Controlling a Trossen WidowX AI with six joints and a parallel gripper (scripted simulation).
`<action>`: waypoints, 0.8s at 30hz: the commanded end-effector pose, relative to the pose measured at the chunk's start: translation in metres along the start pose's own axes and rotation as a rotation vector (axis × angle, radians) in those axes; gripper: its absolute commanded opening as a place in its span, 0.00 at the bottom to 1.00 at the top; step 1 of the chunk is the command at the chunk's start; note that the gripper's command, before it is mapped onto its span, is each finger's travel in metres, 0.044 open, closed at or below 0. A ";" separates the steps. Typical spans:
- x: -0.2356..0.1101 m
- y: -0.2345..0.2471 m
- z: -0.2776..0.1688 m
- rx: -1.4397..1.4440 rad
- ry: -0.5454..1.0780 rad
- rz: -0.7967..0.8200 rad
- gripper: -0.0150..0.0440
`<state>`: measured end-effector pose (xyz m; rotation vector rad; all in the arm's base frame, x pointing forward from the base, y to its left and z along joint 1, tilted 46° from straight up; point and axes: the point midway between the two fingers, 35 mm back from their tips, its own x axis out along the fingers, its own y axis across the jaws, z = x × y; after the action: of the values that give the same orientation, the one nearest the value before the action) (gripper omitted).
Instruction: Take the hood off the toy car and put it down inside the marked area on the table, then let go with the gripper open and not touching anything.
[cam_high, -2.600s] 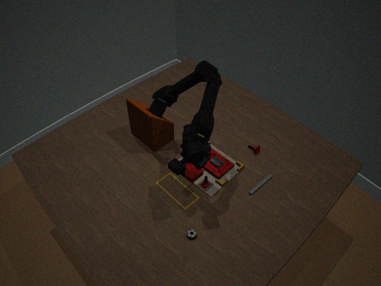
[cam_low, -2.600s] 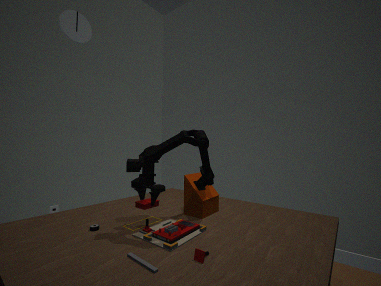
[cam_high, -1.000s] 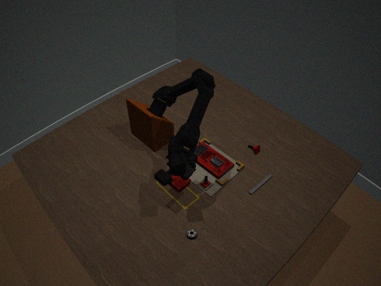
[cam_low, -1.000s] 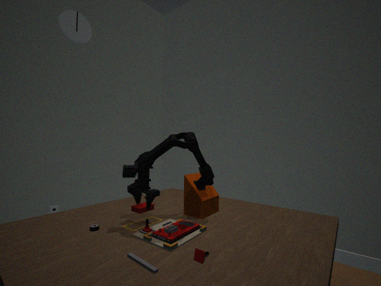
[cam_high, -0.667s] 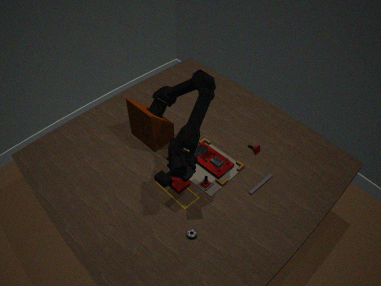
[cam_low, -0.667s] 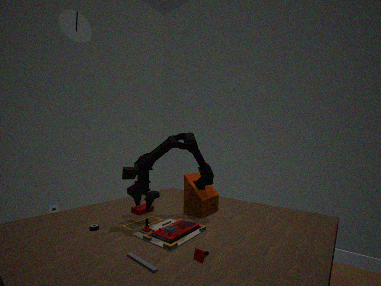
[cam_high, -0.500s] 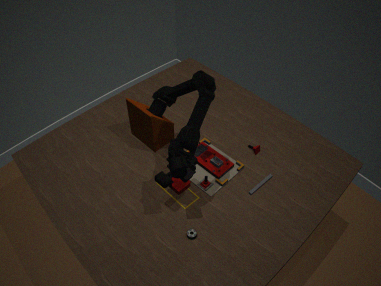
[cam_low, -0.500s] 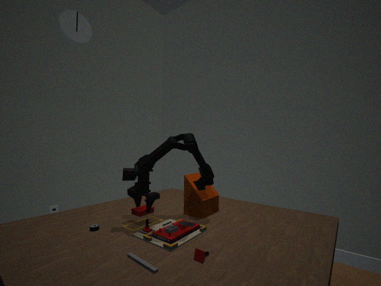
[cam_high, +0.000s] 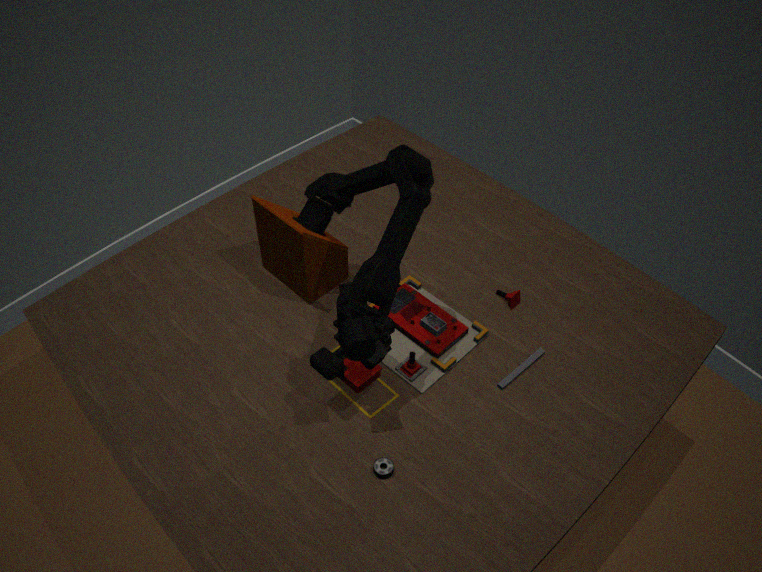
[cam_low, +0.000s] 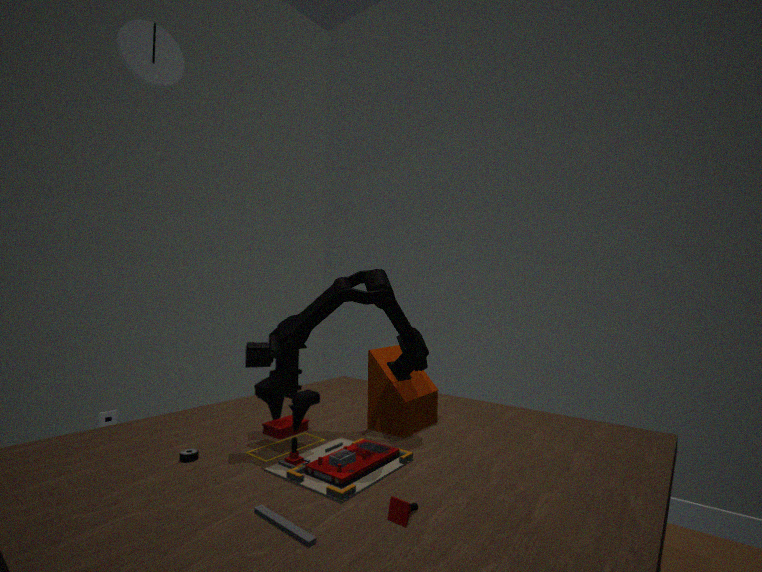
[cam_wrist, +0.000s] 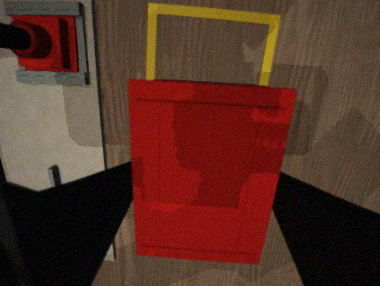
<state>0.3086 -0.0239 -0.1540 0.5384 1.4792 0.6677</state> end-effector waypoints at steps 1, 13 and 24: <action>0.005 0.001 -0.001 0.005 0.000 0.008 0.25; 0.017 0.002 -0.003 0.005 0.000 0.010 0.25; 0.020 0.002 -0.003 0.005 0.001 0.010 0.25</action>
<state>0.3052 -0.0102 -0.1663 0.5424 1.4821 0.6709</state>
